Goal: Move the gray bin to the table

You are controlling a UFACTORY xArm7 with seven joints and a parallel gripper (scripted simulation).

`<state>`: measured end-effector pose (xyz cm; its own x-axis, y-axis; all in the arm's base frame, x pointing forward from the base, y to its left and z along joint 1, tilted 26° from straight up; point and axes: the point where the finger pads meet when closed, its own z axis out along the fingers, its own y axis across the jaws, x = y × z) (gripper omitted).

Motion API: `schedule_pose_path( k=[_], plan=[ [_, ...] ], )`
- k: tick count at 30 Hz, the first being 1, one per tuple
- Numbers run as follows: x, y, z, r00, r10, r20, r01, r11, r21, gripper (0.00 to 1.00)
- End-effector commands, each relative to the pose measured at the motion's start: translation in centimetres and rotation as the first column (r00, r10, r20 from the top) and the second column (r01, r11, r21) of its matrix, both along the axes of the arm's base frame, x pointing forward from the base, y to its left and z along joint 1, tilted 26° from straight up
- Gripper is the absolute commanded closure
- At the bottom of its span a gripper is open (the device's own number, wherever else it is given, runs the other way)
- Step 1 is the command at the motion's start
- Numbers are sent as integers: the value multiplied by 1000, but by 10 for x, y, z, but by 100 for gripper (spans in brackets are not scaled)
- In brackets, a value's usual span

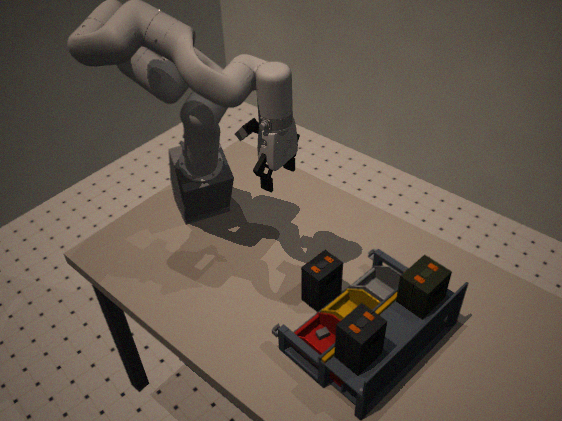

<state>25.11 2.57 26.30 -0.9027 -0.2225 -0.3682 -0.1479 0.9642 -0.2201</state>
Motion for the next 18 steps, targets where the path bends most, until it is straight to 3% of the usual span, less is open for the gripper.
schedule_pose_path(
  k=[1,9,14,18],
  plan=[
    [0,0,1,998,-58,13,57,998,21,0],
    [0,0,1,998,-58,13,57,998,21,0],
    [0,0,1,957,-289,32,283,950,132,0],
    [0,0,1,957,-289,32,283,950,132,0]
  ],
)
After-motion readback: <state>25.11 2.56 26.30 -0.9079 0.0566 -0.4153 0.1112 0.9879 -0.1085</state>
